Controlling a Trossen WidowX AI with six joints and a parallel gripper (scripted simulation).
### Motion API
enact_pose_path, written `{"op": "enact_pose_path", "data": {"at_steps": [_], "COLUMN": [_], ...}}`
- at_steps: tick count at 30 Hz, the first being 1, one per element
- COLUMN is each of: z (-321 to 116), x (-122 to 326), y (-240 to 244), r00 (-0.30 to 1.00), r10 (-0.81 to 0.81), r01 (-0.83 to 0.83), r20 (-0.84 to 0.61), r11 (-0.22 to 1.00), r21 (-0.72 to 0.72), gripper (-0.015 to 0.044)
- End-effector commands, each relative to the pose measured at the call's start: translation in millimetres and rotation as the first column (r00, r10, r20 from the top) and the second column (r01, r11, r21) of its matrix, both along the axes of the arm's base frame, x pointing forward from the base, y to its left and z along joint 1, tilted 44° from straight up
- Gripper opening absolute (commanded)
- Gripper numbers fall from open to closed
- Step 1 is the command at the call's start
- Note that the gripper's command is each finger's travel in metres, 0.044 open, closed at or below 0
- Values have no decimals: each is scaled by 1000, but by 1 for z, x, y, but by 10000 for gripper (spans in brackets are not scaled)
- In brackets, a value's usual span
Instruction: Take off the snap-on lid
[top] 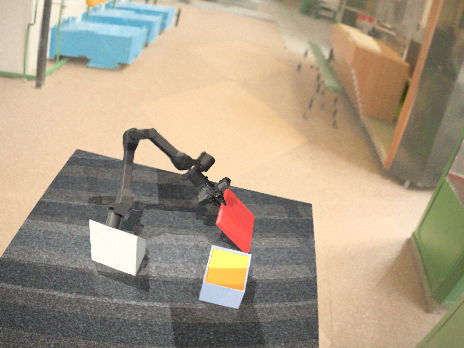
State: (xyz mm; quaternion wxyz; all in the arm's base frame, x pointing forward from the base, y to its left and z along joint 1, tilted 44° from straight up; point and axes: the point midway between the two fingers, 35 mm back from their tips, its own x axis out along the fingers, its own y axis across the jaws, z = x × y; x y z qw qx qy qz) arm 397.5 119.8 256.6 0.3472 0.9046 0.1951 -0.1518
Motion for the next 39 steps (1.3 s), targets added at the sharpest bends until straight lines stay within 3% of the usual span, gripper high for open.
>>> {"op": "enact_pose_path", "data": {"at_steps": [1,39], "z": [-7,-28], "x": [0,6], "y": [6,26], "r00": [1000,1000], "r10": [11,11], "r01": [-11,-11], "r20": [-12,-12], "r11": [1000,1000], "r21": [1,3], "gripper": [0,0]}}
